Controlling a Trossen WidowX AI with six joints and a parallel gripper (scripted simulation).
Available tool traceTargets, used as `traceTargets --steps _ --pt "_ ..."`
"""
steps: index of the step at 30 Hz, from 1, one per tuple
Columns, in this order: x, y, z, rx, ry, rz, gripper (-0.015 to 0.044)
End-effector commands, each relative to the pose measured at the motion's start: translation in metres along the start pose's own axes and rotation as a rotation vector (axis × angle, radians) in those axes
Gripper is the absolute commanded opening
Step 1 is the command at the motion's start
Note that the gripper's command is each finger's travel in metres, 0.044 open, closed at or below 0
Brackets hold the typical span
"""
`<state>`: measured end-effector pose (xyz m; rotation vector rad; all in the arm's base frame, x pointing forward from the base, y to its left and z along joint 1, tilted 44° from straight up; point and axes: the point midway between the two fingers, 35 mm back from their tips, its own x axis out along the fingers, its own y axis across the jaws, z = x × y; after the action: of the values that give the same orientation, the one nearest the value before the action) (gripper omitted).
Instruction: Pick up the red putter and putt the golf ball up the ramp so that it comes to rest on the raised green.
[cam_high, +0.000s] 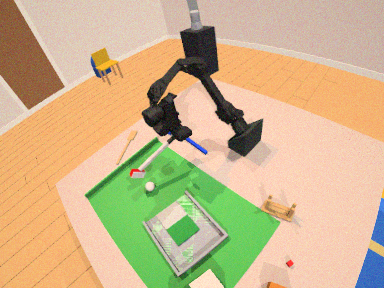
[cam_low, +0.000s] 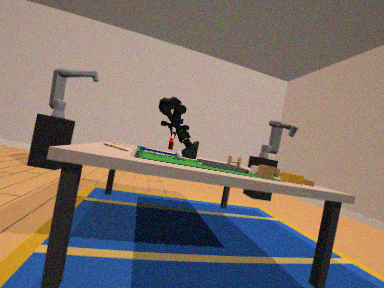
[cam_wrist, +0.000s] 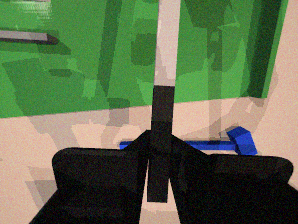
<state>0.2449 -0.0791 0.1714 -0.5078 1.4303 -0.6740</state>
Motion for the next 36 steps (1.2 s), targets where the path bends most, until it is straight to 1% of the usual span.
traceTargets --steps 1,23,36 --pt "0.014 -0.001 -0.001 -0.001 -0.005 -0.008 0.0000" --pt "0.043 -0.002 -0.001 0.000 -0.006 -0.009 0.0000" --pt "0.042 -0.004 -0.001 0.003 -0.002 -0.004 0.0000"
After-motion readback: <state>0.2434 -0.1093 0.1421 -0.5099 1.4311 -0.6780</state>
